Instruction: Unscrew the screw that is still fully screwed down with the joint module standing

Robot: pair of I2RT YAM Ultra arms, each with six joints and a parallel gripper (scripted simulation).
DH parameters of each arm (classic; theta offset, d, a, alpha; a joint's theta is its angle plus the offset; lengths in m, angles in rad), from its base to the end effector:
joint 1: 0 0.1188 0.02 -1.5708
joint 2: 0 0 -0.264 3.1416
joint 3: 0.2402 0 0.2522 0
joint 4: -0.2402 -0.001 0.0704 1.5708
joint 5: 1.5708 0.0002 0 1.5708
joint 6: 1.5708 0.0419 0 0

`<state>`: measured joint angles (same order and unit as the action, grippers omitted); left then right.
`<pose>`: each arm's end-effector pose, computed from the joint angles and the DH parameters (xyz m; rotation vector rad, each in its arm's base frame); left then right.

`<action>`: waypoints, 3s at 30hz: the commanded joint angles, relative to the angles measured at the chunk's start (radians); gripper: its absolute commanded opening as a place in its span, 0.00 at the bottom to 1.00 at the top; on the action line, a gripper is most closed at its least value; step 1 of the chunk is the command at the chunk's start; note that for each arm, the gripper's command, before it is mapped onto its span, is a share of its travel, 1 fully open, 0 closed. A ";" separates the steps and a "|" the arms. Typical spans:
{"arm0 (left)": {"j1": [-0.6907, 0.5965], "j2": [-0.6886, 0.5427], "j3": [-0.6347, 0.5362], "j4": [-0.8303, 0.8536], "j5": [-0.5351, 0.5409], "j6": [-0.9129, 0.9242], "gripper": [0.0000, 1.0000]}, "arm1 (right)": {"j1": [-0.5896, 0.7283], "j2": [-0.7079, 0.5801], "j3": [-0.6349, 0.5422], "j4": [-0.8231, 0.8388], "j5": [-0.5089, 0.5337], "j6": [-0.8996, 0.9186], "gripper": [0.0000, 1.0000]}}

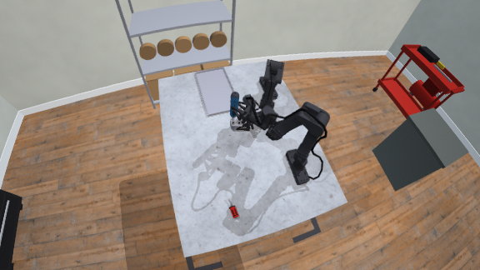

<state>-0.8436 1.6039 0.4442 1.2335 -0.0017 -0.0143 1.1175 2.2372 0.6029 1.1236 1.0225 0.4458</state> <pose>0.1960 -0.2186 0.1902 0.6175 1.4063 -0.6866 0.1661 0.2616 0.0328 -0.0333 1.8282 0.0254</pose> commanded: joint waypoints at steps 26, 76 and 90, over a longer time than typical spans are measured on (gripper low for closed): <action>0.002 -0.097 0.050 -0.061 0.002 -0.001 0.42 | -0.001 -0.006 0.003 0.002 0.001 0.001 0.59; 0.000 -0.114 0.070 -0.065 0.000 0.000 0.42 | -0.001 -0.006 0.003 0.002 0.001 0.001 0.59; -0.001 -0.117 0.072 -0.061 -0.001 0.000 0.42 | -0.001 -0.006 0.003 0.002 0.001 0.001 0.59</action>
<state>-0.8436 1.5349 0.4679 1.1004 -0.0017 -0.0143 1.1175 2.2372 0.6029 1.1236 1.0225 0.4458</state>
